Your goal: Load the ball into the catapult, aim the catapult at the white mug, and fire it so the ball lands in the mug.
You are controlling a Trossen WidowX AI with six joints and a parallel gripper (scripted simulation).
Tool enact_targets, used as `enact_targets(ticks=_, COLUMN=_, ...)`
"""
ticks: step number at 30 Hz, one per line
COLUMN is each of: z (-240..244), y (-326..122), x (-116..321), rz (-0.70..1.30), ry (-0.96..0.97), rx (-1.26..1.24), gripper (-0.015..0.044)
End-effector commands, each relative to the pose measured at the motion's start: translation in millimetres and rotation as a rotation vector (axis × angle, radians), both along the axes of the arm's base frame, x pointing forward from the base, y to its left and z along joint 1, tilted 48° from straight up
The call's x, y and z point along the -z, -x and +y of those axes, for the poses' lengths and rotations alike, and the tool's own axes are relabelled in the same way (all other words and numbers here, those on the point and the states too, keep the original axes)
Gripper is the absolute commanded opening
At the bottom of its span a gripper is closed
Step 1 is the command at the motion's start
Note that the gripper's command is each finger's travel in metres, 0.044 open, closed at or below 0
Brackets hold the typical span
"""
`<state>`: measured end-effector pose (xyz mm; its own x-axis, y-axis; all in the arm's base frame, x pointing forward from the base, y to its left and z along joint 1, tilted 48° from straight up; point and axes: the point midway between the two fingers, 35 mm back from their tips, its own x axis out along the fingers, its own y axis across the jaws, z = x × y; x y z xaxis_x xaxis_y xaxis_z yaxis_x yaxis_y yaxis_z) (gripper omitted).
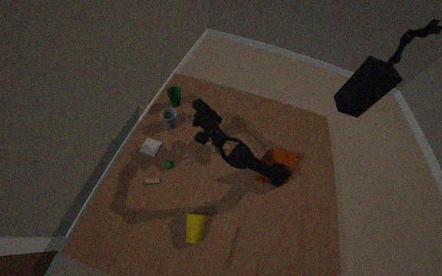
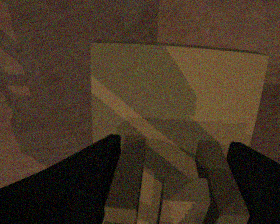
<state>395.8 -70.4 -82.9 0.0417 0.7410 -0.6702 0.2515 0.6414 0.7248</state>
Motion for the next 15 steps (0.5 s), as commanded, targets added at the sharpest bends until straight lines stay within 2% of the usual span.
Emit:
enact_targets(ticks=1, z=4, y=0, x=3, rz=0.002, ry=0.002, rx=-0.008, gripper=0.0)
enact_targets(ticks=15, z=21, y=-1, x=18, rz=0.003, ry=0.001, rx=-0.008, gripper=0.0)
